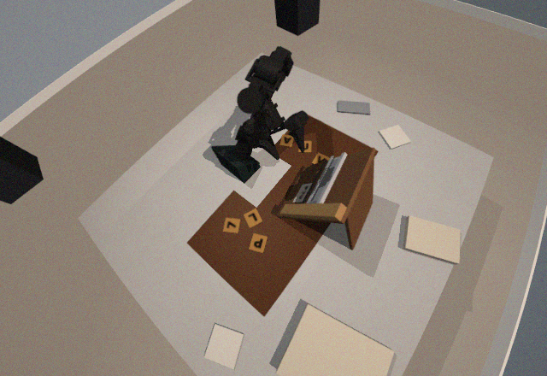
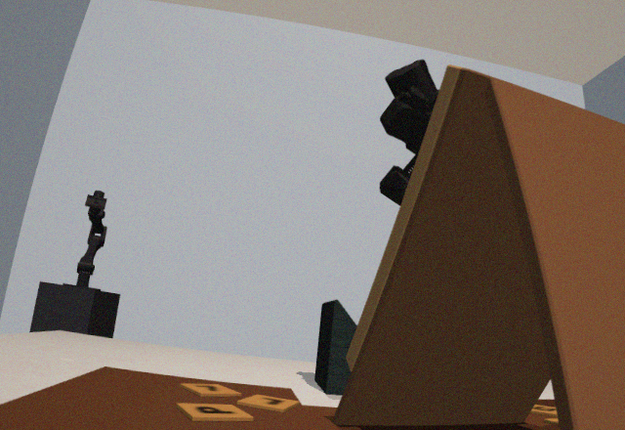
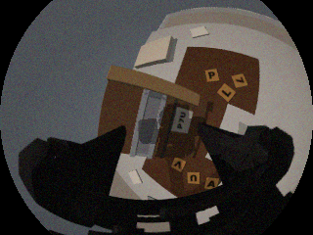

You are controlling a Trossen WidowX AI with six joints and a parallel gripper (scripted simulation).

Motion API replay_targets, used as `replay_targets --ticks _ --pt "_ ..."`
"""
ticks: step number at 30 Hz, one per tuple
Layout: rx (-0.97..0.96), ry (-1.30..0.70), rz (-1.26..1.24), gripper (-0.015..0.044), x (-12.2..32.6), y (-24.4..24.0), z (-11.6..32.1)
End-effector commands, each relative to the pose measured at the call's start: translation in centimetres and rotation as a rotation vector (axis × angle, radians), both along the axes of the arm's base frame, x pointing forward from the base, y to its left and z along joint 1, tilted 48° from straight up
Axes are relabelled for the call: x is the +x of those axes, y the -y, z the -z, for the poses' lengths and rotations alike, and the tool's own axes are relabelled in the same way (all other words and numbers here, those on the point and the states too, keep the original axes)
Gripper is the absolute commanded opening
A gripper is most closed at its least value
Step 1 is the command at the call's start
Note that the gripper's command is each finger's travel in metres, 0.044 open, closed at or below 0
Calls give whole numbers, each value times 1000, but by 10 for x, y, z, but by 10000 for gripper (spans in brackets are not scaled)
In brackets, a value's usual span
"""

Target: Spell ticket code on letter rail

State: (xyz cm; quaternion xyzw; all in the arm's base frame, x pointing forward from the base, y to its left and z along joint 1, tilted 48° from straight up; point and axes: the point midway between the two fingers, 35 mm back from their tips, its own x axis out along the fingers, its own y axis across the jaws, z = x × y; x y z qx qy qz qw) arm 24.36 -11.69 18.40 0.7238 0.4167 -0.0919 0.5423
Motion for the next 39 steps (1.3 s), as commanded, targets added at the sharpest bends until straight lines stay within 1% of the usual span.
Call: replay_targets --ticks 1,18,23,34,36,38,39 --pt "89 -162 170 440 -3 2 -33" --pt "89 -162 170 440 -3 2 -33" --pt "91 -165 170 440 -20 -8 -57" --pt "91 -165 170 440 -20 -8 -57" --pt "44 -133 101 387 -18 -16 -56" --pt "-81 -37 -94 340 -12 -37 -53" --pt "-148 20 -202 340 -9 -49 -51"
